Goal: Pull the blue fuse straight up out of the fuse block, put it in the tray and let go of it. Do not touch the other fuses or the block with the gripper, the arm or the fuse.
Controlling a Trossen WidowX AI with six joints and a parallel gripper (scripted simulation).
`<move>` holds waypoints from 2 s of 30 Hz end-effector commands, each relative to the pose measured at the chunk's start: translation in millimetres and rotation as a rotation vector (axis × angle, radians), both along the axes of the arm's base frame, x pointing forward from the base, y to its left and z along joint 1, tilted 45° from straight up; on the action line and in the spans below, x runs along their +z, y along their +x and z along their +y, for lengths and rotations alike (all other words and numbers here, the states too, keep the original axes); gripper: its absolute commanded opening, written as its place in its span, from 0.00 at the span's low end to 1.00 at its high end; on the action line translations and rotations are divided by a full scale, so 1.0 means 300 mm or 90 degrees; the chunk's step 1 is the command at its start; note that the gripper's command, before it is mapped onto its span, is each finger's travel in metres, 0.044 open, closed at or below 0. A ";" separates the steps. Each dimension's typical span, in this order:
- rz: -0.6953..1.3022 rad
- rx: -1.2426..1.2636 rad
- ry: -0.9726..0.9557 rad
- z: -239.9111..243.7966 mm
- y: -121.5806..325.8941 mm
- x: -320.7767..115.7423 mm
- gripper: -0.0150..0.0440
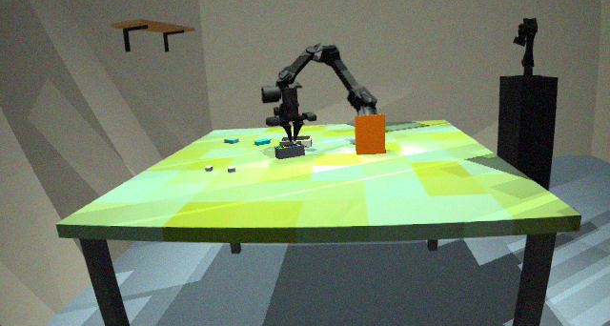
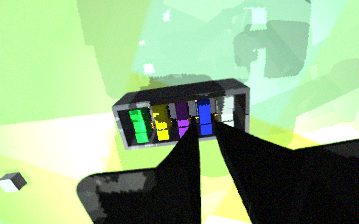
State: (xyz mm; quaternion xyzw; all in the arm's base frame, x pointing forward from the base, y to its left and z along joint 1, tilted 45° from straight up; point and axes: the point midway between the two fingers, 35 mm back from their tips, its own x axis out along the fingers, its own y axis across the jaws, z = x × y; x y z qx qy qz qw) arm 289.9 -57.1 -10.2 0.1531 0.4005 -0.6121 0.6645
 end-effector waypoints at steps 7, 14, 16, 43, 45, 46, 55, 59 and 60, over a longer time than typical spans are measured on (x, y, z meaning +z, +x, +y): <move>0.005 0.001 -0.003 -0.030 -0.010 -0.023 0.36; 0.005 0.001 -0.003 -0.031 -0.010 -0.025 0.36; 0.005 0.001 -0.003 -0.031 -0.010 -0.025 0.36; 0.002 -0.001 -0.001 -0.052 -0.011 -0.047 0.28; 0.002 -0.001 -0.001 -0.052 -0.011 -0.047 0.26; 0.002 -0.001 -0.001 -0.052 -0.011 -0.047 0.25; 0.003 -0.001 -0.001 -0.046 -0.010 -0.042 0.25; 0.003 -0.001 -0.001 -0.042 -0.009 -0.037 0.25; 0.003 -0.001 -0.001 -0.041 -0.009 -0.036 0.25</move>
